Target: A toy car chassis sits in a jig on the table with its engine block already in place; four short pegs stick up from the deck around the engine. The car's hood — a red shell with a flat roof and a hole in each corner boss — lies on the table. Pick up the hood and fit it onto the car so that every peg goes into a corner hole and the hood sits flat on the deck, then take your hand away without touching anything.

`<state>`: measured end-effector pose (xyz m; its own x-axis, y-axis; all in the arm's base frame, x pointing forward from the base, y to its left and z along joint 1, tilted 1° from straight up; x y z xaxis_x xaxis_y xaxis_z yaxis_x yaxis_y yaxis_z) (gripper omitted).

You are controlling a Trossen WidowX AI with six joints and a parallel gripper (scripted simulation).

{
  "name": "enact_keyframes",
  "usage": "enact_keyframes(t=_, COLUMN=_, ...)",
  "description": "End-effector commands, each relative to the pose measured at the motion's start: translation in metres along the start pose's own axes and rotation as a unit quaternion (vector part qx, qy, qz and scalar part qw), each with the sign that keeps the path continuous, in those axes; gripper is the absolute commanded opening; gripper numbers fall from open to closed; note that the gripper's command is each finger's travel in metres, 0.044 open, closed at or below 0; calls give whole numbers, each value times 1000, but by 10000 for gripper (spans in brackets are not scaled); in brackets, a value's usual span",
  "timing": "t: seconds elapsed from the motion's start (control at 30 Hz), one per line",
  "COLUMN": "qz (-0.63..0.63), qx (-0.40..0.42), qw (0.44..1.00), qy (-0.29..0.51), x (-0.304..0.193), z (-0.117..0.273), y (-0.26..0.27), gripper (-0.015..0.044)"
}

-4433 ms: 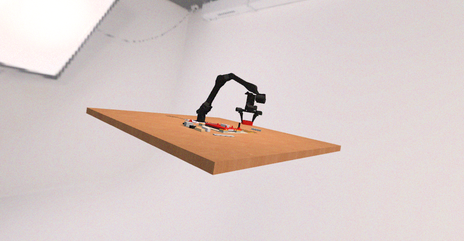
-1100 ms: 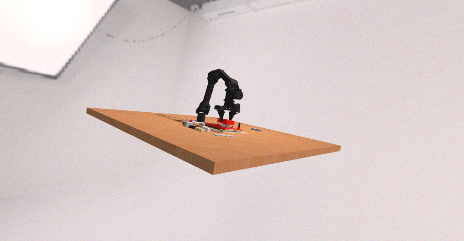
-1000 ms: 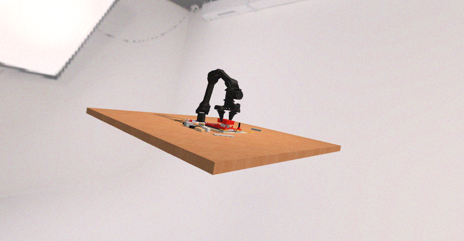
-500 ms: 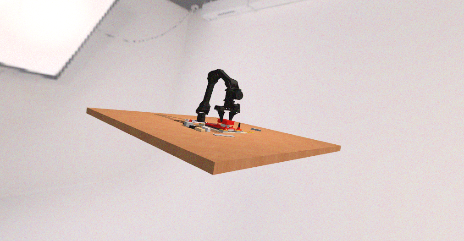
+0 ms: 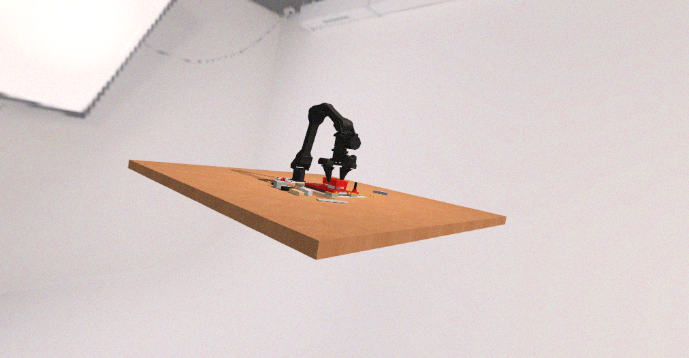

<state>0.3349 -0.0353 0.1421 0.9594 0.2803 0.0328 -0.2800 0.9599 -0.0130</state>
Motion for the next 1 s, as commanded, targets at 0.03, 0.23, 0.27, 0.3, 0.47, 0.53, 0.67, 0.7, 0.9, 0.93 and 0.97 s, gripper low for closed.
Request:
enact_keyframes(t=0.03, qz=3, qx=-1, qw=1000, qy=0, x=0, z=-2, y=0, gripper=0)
enact_keyframes(t=0.23, qz=3, qx=-1, qw=1000, qy=0, x=0, z=-4, y=-1, gripper=0)
enact_keyframes(t=0.27, qz=3, qx=-1, qw=1000, qy=0, x=0, z=-5, y=-1, gripper=0)
enact_keyframes(t=0.3, qz=3, qx=-1, qw=1000, qy=0, x=0, z=-5, y=-1, gripper=0)
enact_keyframes(t=0.47, qz=3, qx=-1, qw=1000, qy=0, x=0, z=-7, y=-1, gripper=0)
enact_keyframes(t=0.53, qz=3, qx=-1, qw=1000, qy=0, x=0, z=-7, y=-1, gripper=0)
enact_keyframes(t=0.67, qz=3, qx=-1, qw=1000, qy=0, x=0, z=-9, y=-1, gripper=0)
enact_keyframes(t=0.7, qz=3, qx=-1, qw=1000, qy=0, x=0, z=-9, y=-1, gripper=0)
enact_keyframes(t=0.9, qz=3, qx=-1, qw=1000, qy=0, x=0, z=-11, y=-1, gripper=0)
enact_keyframes(t=0.93, qz=3, qx=-1, qw=1000, qy=0, x=0, z=-12, y=-1, gripper=0)
enact_keyframes(t=0.97, qz=3, qx=-1, qw=1000, qy=0, x=0, z=-12, y=-1, gripper=0)
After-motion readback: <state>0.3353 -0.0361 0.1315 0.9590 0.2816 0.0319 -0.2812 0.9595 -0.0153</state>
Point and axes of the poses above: the point midway between the two fingers, 35 mm back from their tips, its own z axis back along the fingers, its own y axis across the jaws, x = y × z, the point moved 5 cm from there along z, back along the fingers, and after that the axes turned 14 degrees about z, right-handed, at the moved point
